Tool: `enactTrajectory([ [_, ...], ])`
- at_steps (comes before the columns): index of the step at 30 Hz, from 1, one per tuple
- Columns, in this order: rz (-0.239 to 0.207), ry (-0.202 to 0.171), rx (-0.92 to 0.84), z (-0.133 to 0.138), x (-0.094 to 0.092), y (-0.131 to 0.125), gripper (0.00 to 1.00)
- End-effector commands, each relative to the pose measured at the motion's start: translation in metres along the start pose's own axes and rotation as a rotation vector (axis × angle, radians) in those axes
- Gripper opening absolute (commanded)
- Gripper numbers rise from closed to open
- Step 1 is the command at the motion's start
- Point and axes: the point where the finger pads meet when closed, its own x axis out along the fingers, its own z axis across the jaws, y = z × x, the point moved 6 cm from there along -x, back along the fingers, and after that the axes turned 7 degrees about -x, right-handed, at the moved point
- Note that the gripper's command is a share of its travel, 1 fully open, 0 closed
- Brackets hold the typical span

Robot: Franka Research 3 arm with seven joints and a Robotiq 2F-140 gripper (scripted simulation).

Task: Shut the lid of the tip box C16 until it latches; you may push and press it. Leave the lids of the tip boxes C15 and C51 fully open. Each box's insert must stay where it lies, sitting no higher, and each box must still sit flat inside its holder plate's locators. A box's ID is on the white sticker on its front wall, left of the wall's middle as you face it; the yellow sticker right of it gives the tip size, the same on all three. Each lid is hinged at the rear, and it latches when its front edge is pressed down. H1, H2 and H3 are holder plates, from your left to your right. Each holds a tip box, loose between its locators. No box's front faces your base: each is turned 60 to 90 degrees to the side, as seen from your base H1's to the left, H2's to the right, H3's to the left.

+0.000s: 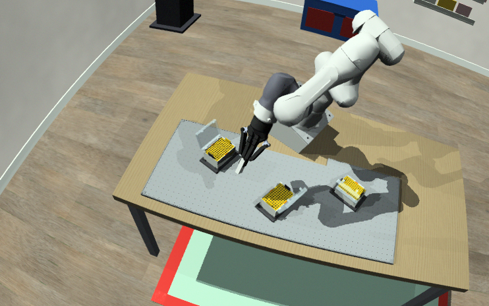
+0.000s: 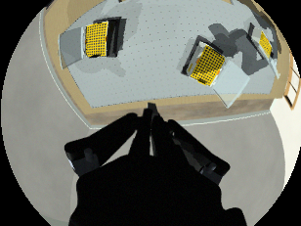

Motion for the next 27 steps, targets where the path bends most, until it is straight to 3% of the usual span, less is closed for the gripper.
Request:
enactTrajectory([
  [1, -0.005, 0.006, 0.048, -0.011, -0.007, 0.011, 0.00],
  [21, -0.005, 0.006, 0.048, -0.058, -0.042, 0.080, 0.00],
  [27, 0.000, -0.004, 0.017, -0.059, -0.044, 0.084, 0.00],
])
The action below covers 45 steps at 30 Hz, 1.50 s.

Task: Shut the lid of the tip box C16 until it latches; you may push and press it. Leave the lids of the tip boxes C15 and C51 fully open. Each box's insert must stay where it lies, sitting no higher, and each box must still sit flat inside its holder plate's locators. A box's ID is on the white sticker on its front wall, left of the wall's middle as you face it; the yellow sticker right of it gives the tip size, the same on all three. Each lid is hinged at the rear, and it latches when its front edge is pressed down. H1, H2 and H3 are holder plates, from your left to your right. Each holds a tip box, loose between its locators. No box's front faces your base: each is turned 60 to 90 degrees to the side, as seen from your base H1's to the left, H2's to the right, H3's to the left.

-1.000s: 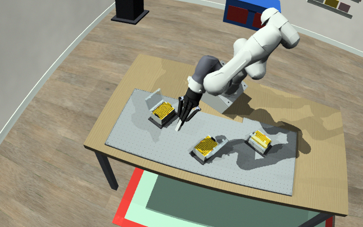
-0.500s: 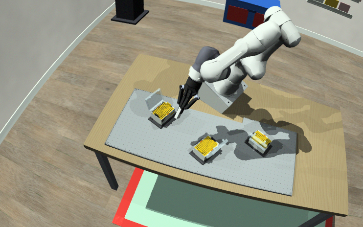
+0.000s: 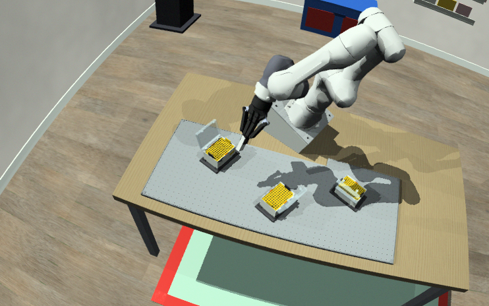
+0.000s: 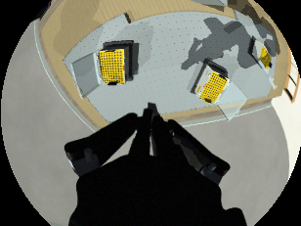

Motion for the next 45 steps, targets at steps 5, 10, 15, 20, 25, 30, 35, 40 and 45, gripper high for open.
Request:
enactTrajectory([
  [5, 0.019, -0.042, -0.164, -0.006, -0.010, 0.015, 0.00],
  [10, 0.046, -0.087, -0.322, -0.014, -0.021, 0.034, 0.00],
  [15, 0.073, -0.133, -0.480, -0.022, -0.033, 0.052, 0.00],
  [20, 0.089, -0.160, -0.575, -0.026, -0.039, 0.063, 0.00],
  [25, 0.116, -0.205, -0.733, -0.033, -0.051, 0.082, 0.00],
  [30, 0.144, -0.250, -0.891, -0.040, -0.062, 0.100, 0.00],
  [35, 0.171, -0.296, -1.049, -0.043, -0.067, 0.108, 0.00],
  [40, 0.187, -0.323, -1.144, -0.043, -0.067, 0.107, 0.00],
  [45, 0.214, -0.368, -1.302, -0.043, -0.066, 0.104, 0.00],
])
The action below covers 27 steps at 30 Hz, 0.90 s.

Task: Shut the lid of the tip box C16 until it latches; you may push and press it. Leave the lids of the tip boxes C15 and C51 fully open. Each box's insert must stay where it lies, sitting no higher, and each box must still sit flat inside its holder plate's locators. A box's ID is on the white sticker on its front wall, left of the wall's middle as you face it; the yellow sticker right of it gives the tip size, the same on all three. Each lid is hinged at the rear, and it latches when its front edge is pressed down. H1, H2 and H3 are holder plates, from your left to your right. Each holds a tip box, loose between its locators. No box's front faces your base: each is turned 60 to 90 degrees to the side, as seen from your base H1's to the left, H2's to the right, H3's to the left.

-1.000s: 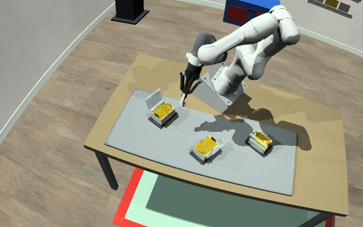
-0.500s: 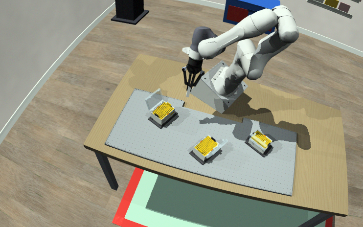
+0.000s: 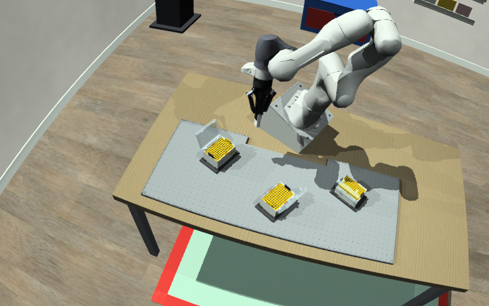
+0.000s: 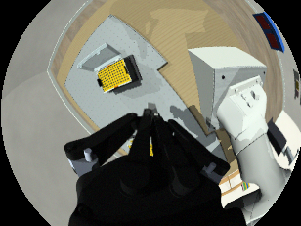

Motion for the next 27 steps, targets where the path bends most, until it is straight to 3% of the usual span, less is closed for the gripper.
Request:
enactTrajectory([
  [1, 0.020, -0.044, -0.230, 0.0010, 0.0009, -0.0009, 0.00],
  [19, 0.111, -0.186, -0.734, -0.0043, 0.0022, -0.0093, 0.00],
  [27, 0.111, -0.186, -0.734, -0.0043, 0.0022, -0.0093, 0.00],
])
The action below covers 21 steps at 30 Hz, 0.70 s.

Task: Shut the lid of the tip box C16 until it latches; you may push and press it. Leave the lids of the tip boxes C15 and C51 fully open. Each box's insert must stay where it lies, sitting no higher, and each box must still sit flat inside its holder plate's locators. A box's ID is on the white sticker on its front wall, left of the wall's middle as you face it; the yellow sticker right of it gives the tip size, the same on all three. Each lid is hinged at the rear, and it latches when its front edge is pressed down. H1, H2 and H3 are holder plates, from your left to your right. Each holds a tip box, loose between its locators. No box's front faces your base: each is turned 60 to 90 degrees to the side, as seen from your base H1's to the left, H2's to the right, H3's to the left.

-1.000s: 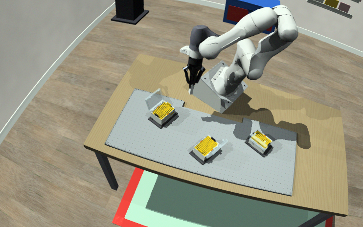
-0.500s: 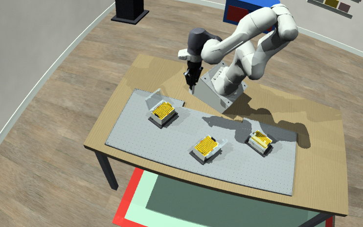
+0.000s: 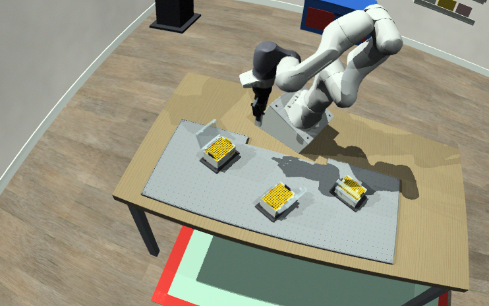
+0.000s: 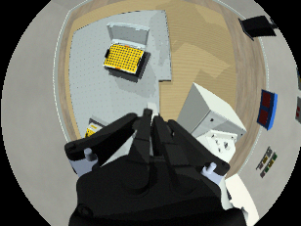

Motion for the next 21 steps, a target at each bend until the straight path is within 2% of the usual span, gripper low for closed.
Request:
enactTrajectory([
  [1, 0.007, -0.002, -0.065, -0.0001, -0.0011, 0.0013, 0.00],
  [3, 0.007, -0.002, -0.065, -0.0001, -0.0011, 0.0013, 0.00],
  [14, -0.089, -0.087, -0.409, -0.0061, -0.0007, 0.0059, 0.00],
  [16, -0.089, -0.087, -0.409, -0.0061, -0.0007, 0.0059, 0.00],
  [21, -0.133, -0.126, -0.565, -0.0093, -0.0002, 0.0072, 0.00],
])
